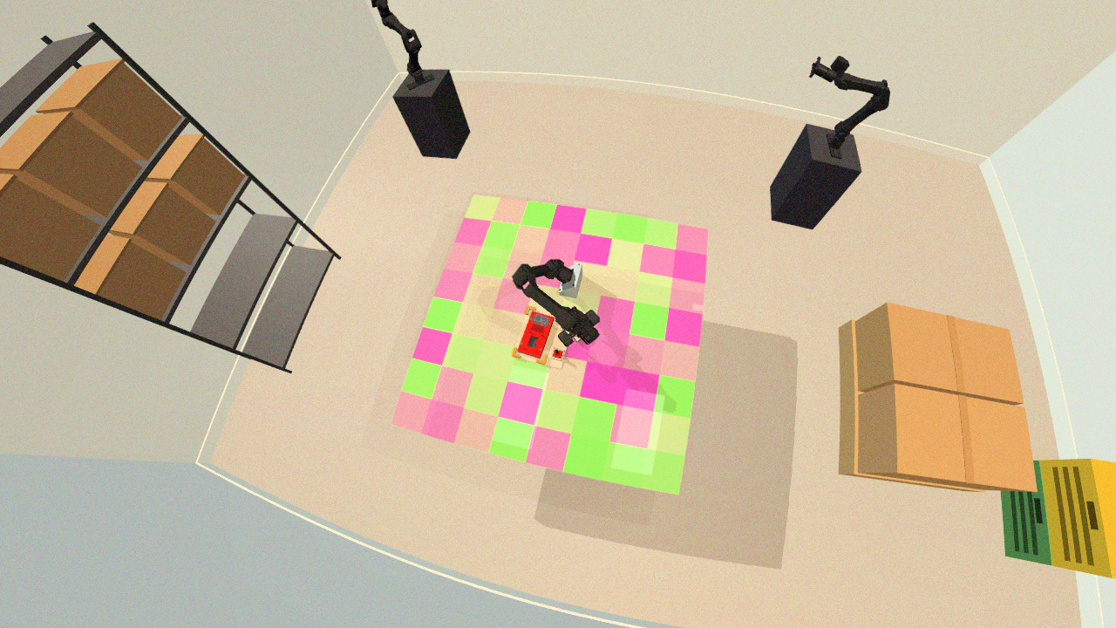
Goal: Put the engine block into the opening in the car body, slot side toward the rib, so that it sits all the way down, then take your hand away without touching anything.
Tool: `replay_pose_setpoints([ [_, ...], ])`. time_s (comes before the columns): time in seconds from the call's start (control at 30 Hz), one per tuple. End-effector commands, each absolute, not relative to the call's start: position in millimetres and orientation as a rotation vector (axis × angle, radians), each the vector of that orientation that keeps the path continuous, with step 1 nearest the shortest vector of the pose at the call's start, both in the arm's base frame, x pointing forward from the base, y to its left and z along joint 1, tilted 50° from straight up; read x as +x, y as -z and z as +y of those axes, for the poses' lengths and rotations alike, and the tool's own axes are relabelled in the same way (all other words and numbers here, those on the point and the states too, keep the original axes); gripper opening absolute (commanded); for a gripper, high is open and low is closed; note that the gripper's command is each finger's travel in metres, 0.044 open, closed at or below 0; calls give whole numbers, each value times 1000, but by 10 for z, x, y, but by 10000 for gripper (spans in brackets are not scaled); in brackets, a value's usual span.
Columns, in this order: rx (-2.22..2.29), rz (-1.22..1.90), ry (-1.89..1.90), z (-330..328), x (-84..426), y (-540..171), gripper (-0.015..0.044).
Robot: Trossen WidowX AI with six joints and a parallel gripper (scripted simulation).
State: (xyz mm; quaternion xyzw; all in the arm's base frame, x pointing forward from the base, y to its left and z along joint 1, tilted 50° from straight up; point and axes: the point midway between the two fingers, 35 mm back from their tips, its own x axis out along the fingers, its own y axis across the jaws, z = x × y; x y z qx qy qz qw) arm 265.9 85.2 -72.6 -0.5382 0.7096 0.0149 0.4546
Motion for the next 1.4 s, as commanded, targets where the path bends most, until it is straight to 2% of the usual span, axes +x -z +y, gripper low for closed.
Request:
replay_pose_setpoints([
  [0.0, -1334, 1755, -38, 784, 2657, 772, 440],
  [0.63, -1335, 1756, -36, 565, 2649, 955, 440],
  [0.9, -1335, 1756, -36, 565, 2649, 955, 230],
  [1.17, -1335, 1756, -36, 565, 2649, 955, 177],
  [1.37, -1334, 1755, -38, 651, 2671, 898, 19],
])
